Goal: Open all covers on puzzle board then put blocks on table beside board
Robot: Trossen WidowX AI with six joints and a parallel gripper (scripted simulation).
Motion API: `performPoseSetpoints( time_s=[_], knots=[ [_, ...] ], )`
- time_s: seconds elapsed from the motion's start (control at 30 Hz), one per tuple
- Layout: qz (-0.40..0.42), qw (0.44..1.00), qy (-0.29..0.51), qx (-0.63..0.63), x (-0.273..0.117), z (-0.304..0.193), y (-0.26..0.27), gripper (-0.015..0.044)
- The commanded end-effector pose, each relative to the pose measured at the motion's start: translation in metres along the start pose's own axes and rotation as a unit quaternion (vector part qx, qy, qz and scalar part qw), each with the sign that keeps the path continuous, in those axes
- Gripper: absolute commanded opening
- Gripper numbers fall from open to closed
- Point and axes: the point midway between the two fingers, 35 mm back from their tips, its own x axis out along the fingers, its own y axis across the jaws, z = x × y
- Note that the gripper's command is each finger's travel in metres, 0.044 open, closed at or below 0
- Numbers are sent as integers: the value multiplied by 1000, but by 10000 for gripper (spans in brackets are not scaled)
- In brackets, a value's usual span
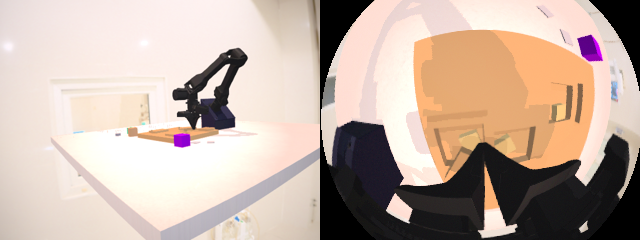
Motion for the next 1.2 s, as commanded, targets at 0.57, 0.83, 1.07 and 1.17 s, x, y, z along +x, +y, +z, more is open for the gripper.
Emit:
performPoseSetpoints(
  time_s=[0.57,0.83,1.07,1.17],
  knots=[
    [2,1000,2,-1,0,-15,20,0],
    [2,1000,2,-1,0,-20,26,0],
    [2,1000,2,-1,0,-28,30,0],
    [2,1000,2,-1,0,-31,33,0]
  ],
)
